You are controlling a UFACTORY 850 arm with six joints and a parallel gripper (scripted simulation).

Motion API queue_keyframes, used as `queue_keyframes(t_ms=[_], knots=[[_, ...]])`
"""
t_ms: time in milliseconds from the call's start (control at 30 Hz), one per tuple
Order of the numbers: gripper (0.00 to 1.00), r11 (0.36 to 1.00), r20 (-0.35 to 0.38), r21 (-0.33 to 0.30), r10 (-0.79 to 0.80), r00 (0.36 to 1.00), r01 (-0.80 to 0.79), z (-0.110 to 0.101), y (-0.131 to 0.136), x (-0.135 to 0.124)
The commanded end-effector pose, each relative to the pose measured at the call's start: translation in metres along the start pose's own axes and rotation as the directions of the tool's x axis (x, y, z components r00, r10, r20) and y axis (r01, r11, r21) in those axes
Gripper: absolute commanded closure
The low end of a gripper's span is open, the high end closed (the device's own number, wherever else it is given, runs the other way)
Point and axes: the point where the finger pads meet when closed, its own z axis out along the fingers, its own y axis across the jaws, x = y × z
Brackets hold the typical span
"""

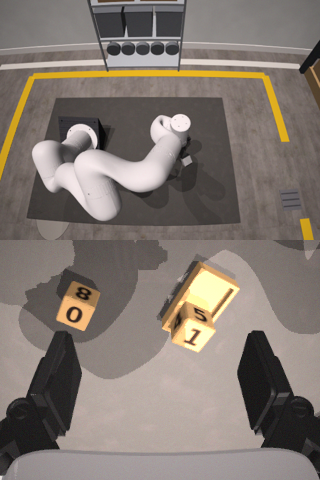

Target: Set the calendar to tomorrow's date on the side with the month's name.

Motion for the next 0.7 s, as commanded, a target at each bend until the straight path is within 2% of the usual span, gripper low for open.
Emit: queue_keyframes(t_ms=[0, 667], knots=[[0.0, 1.0, 0.0, 0.0, 0.0, 1.0, 0.0, -0.0126, -0.0003, 0.0004], [0.0, 1.0, 0.0, 0.0, -0.024, 1.0, 0.024, -0.0132, -0.0011, 0.0]])
